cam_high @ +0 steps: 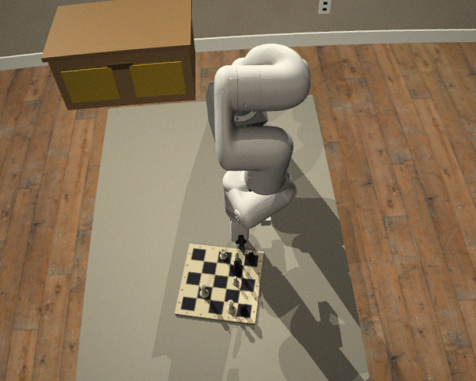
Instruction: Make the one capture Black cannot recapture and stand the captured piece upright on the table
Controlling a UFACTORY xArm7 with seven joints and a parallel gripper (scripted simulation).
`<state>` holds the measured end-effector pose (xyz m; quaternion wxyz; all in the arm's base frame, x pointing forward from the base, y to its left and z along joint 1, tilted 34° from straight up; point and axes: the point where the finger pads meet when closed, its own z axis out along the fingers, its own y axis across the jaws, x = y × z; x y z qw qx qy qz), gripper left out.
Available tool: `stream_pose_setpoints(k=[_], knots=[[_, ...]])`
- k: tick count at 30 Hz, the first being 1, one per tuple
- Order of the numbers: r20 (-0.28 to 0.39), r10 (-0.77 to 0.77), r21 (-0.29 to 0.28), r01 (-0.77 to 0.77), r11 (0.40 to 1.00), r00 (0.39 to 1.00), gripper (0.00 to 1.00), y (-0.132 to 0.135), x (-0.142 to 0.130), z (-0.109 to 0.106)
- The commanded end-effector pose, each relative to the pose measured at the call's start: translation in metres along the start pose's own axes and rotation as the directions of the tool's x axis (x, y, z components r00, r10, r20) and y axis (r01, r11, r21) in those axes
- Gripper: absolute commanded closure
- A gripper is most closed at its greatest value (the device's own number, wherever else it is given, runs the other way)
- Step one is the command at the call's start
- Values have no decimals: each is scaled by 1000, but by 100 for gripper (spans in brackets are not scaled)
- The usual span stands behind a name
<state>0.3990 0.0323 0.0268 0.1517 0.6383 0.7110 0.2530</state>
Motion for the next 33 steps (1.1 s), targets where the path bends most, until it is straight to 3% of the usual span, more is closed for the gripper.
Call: stream_pose_setpoints(k=[1, 2, 3, 5, 6, 10, 11, 13, 14, 16, 17, 33], knots=[[1, 0, -1, 0, 1000, 1000, 100, 1, 0, 0], [1, 0, -1, 0, 1000, 1000, 100, 1, 0, 0], [1, 0, -1, 0, 1000, 1000, 93, 1, 0, 0], [1, 0, -1, 0, 1000, 1000, 93, 1, 0, 0], [1, 0, -1, 0, 1000, 1000, 86, 1, 0, 0], [1, 0, -1, 0, 1000, 1000, 86, 1, 0, 0], [1, 0, -1, 0, 1000, 1000, 79, 1, 0, 0], [1, 0, -1, 0, 1000, 1000, 79, 1, 0, 0], [1, 0, -1, 0, 1000, 1000, 72, 1, 0, 0], [1, 0, -1, 0, 1000, 1000, 72, 1, 0, 0], [1, 0, -1, 0, 1000, 1000, 65, 1, 0, 0], [1, 0, -1, 0, 1000, 1000, 65, 1, 0, -2]])
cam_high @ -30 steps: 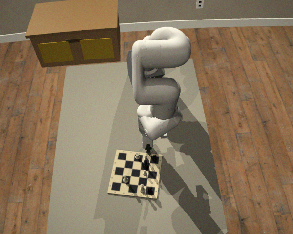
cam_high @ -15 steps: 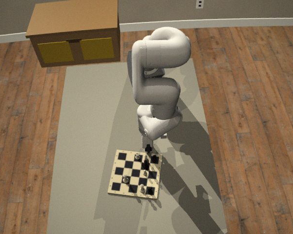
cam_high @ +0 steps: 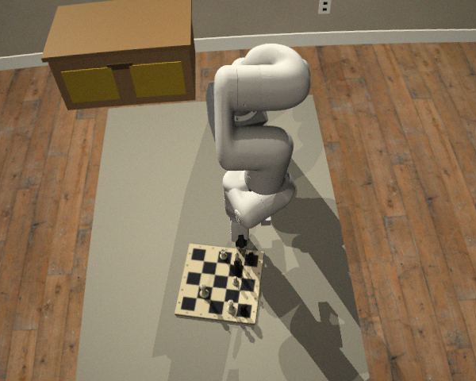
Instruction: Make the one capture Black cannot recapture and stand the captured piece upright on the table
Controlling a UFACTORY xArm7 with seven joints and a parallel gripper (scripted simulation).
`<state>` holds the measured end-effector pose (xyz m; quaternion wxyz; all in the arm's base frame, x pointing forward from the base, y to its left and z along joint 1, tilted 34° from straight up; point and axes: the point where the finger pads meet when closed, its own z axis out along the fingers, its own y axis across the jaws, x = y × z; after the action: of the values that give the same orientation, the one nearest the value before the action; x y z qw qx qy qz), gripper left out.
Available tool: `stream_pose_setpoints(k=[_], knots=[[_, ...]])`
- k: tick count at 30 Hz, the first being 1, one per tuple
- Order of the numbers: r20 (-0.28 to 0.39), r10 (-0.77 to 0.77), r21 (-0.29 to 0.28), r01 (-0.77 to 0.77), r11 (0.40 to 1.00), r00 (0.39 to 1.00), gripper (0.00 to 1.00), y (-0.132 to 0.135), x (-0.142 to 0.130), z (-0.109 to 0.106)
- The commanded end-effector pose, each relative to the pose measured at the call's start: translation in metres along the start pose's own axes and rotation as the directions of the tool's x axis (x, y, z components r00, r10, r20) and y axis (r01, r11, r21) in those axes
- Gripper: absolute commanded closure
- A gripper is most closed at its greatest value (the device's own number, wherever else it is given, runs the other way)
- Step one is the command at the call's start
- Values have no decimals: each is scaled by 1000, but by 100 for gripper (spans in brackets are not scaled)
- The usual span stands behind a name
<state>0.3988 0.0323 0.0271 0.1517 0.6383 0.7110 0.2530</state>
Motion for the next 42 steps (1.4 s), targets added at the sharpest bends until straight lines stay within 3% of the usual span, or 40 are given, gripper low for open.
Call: stream_pose_setpoints(k=[1, 9, 33, 42], knots=[[1, 0, -1, 0, 1000, 1000, 65, 1, 0, -3], [1, 0, -1, 0, 1000, 1000, 65, 1, 0, -15], [1, 0, -1, 0, 1000, 1000, 65, 1, 0, -77], [1, 0, -1, 0, 1000, 1000, 65, 1, 0, -88]])
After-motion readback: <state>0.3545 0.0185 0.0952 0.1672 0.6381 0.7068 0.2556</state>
